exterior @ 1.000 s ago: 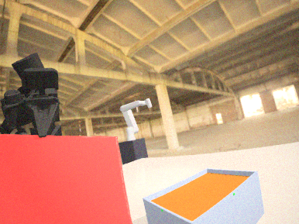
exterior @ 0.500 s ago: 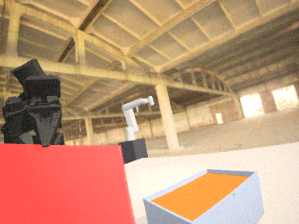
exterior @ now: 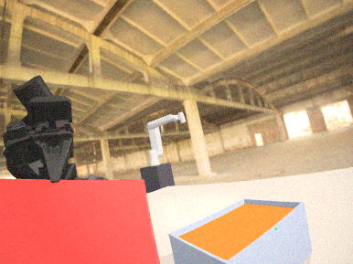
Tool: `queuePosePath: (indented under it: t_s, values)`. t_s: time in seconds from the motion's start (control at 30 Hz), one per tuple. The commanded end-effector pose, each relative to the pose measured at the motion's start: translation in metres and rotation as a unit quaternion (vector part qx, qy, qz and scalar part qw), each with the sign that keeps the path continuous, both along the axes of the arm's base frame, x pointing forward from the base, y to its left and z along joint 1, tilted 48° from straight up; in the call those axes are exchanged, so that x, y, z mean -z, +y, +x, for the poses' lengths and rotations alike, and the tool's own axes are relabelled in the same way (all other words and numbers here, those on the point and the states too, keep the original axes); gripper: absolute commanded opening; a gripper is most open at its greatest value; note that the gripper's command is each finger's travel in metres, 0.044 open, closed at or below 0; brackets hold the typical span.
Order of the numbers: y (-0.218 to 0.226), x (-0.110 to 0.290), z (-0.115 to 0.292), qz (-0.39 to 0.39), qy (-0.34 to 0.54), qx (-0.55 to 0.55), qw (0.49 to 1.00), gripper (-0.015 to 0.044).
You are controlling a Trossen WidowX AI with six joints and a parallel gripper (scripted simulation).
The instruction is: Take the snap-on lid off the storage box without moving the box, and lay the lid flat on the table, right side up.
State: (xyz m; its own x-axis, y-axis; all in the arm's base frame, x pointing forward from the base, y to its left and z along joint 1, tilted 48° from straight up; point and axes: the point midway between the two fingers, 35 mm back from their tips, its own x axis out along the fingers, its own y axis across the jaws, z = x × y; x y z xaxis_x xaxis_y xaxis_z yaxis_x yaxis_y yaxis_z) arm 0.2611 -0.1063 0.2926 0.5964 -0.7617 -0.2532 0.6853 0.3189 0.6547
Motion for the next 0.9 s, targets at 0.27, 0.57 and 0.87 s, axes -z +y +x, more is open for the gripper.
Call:
queuePosePath:
  t_s: [0.27,0.57,0.87]
  values:
    - [-0.006,0.003,-0.003,0.0,-0.006,-0.004,1.0,0.0]
    - [-0.012,0.008,-0.004,0.0,-0.007,-0.004,1.0,0.0]
    - [-0.017,0.012,-0.005,0.0,-0.007,-0.004,1.0,0.0]
